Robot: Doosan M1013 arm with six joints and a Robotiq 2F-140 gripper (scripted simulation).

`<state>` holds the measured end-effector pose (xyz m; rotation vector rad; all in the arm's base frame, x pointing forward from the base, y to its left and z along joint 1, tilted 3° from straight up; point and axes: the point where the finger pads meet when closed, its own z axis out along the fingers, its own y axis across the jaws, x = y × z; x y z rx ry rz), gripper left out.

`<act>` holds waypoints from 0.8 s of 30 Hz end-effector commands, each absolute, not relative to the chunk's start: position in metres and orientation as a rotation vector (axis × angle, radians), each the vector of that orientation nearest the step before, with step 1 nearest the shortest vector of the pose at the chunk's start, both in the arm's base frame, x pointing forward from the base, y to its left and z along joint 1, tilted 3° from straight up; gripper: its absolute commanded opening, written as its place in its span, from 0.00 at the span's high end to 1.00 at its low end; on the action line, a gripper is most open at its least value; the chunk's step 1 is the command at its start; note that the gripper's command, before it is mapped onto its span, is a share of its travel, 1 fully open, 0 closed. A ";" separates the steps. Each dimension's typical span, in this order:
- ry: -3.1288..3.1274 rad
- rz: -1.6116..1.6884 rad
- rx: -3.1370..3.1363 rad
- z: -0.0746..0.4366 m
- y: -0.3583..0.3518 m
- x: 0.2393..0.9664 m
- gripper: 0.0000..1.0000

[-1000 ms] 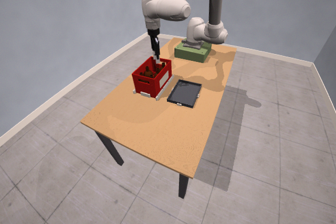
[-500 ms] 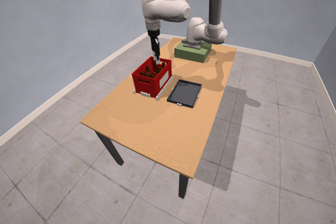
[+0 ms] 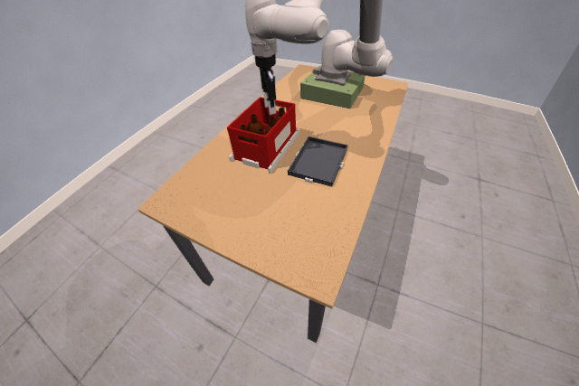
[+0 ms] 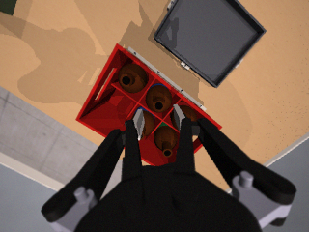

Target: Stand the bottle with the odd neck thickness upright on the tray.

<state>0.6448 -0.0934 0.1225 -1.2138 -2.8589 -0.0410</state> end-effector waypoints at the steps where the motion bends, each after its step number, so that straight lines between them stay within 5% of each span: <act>1: -2.856 -0.043 -1.215 0.114 -0.090 0.645 0.62; 24: -2.856 -0.043 -1.215 0.101 -0.089 0.644 0.62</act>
